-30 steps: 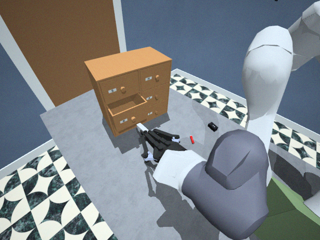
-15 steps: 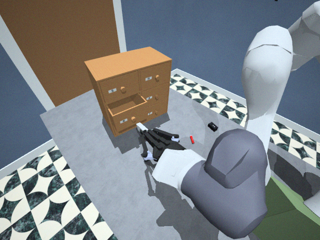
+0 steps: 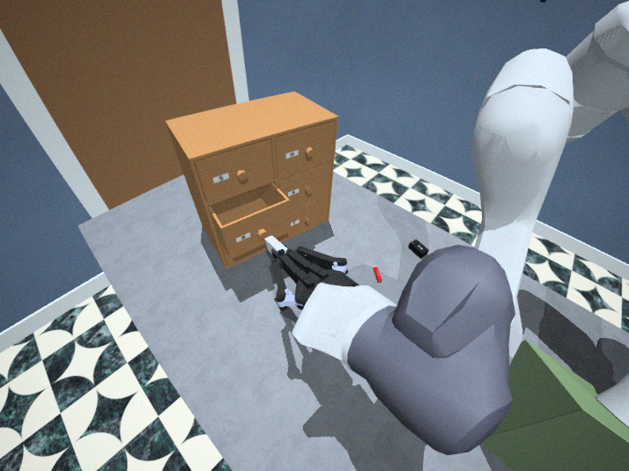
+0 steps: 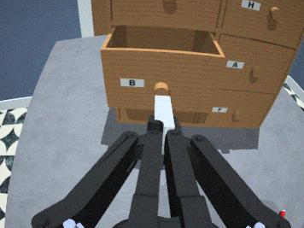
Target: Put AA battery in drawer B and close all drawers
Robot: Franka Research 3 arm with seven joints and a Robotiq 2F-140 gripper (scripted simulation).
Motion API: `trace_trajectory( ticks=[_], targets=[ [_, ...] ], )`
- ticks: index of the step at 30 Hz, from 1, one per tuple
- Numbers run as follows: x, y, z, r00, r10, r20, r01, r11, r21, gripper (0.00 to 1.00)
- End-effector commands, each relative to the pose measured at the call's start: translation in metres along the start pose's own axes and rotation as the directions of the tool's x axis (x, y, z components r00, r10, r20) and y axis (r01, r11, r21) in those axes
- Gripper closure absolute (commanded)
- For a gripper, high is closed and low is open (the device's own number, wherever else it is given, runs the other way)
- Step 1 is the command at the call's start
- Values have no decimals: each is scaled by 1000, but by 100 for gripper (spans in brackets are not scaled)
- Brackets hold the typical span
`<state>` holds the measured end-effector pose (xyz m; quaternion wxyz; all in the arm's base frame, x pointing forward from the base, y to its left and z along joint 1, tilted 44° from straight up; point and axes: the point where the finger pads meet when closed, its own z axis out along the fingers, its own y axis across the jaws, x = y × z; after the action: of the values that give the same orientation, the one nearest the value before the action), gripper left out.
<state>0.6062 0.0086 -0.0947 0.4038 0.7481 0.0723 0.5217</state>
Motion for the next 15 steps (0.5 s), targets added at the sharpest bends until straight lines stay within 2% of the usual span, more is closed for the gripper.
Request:
trace_trajectory(
  ticks=[1,15],
  targets=[
    [1,-1,5,1000,-9,1,9,1000,4,100],
    [9,-1,26,1000,-9,1,9,1000,4,100]
  ],
)
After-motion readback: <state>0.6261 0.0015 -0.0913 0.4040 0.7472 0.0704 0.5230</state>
